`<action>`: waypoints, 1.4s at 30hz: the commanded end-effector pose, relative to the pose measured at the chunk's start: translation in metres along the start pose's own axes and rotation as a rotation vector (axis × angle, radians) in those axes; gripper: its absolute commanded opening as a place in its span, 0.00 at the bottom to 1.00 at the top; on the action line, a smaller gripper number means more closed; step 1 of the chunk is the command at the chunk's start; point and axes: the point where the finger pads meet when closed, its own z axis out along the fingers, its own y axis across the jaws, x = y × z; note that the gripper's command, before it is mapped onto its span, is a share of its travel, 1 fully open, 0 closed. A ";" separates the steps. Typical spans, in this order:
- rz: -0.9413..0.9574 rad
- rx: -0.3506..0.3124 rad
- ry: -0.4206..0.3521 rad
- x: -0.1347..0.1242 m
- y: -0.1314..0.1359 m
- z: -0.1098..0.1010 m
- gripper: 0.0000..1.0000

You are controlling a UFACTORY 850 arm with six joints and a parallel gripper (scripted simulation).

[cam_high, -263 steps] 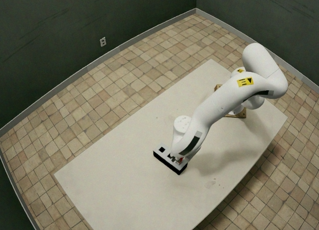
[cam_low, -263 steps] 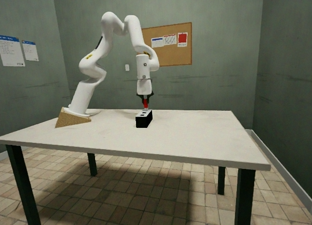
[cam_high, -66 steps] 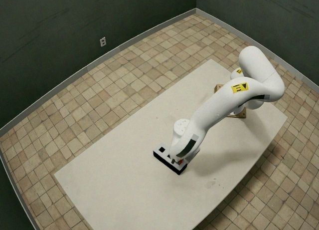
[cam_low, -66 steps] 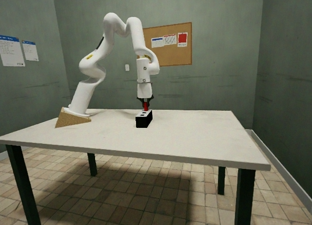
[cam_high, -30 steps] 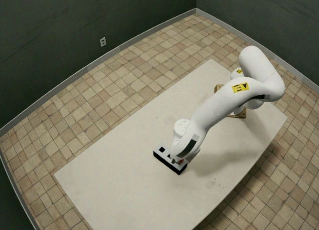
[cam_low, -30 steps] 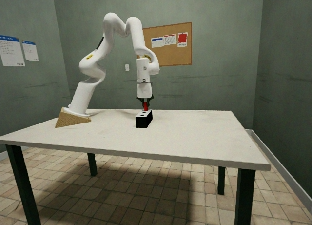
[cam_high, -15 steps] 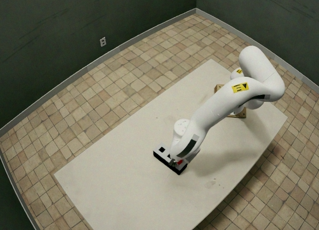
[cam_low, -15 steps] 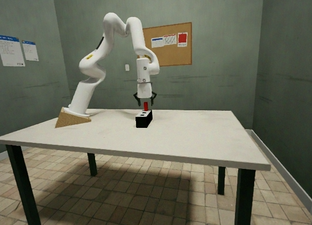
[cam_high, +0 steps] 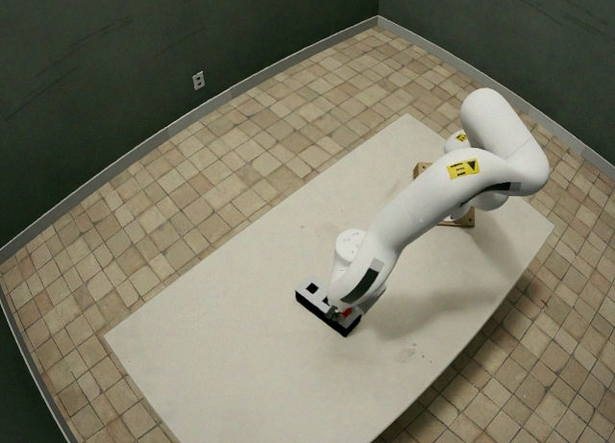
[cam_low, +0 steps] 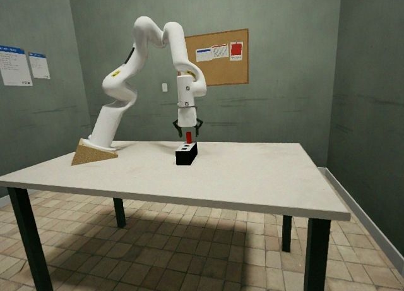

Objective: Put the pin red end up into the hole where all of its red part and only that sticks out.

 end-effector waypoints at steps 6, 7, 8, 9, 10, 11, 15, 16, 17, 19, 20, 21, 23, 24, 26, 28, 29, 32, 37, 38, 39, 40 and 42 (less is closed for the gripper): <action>0.000 -0.002 0.000 0.000 0.001 -0.001 1.00; 0.000 -0.002 0.000 0.000 0.001 -0.001 1.00; 0.000 -0.002 0.000 0.000 0.001 -0.001 1.00; 0.000 -0.002 0.000 0.000 0.001 -0.001 1.00; 0.000 -0.002 0.000 0.000 0.001 -0.001 1.00; 0.000 -0.002 0.000 0.000 0.001 -0.001 1.00; 0.000 -0.002 0.000 0.000 0.001 -0.001 1.00; 0.000 -0.002 0.000 0.000 0.001 -0.001 1.00; 0.000 -0.002 0.000 0.000 0.001 -0.001 1.00; 0.000 -0.002 0.000 0.000 0.001 -0.001 1.00; 0.000 -0.002 0.000 0.000 0.001 -0.001 1.00; 0.000 -0.002 0.000 0.000 0.001 -0.013 1.00; 0.000 -0.002 0.000 0.000 0.001 -0.013 1.00; 0.000 -0.002 0.000 0.000 0.001 -0.013 1.00; 0.000 -0.002 0.000 0.000 0.001 -0.013 1.00; 0.000 -0.002 0.000 0.000 0.001 -0.013 1.00; 0.000 -0.002 0.000 0.000 0.001 -0.013 1.00; 0.000 -0.002 0.000 0.000 0.001 -0.013 1.00; 0.000 -0.002 0.000 0.000 0.001 -0.013 1.00; 0.000 -0.002 0.000 0.001 0.001 -0.025 1.00; 0.000 -0.002 0.000 0.001 0.001 -0.025 1.00; 0.000 -0.002 0.000 0.001 0.001 -0.025 1.00; 0.000 -0.002 0.000 0.001 0.001 -0.025 1.00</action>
